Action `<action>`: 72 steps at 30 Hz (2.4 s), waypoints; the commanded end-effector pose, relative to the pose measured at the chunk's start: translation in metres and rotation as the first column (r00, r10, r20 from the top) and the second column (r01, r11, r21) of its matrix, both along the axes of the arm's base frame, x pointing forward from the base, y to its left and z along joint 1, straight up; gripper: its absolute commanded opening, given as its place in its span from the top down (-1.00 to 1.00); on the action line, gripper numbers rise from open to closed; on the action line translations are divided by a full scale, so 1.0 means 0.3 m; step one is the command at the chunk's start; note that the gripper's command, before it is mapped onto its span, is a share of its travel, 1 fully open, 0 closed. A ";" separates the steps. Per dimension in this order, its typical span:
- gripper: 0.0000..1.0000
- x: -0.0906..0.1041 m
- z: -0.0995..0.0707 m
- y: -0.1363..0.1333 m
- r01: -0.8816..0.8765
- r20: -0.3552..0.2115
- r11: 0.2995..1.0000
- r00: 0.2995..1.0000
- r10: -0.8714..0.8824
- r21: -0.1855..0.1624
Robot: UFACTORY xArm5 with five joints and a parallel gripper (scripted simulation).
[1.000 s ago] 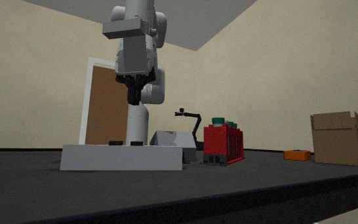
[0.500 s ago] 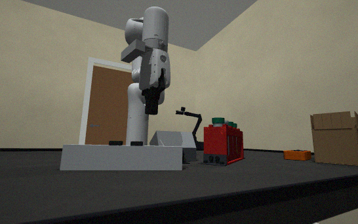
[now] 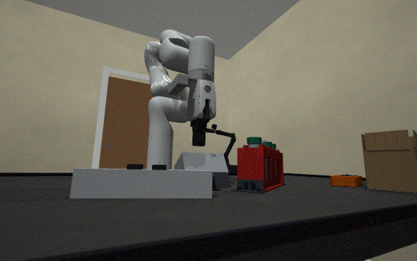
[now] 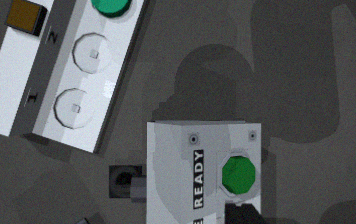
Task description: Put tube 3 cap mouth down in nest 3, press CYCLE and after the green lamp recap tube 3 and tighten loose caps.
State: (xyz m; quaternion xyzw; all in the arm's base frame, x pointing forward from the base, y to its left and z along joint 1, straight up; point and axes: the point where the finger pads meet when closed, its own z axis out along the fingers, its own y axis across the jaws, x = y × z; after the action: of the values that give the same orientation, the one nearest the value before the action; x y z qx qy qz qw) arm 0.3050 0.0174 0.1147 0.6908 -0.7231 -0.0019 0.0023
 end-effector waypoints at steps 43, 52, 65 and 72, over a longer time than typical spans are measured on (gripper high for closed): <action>1.00 -0.030 -0.084 0.081 0.005 0.010 1.000 1.000 -0.005 0.001; 1.00 -0.030 -0.094 0.081 0.005 0.010 1.000 1.000 -0.005 0.001; 1.00 -0.030 -0.107 0.081 0.005 0.010 1.000 1.000 -0.005 0.001; 1.00 -0.030 -0.115 0.081 0.005 0.010 1.000 1.000 -0.005 0.001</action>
State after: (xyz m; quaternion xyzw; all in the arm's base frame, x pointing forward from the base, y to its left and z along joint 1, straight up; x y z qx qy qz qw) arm 0.2957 0.0418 0.0811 0.6889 -0.7249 0.0008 -0.0011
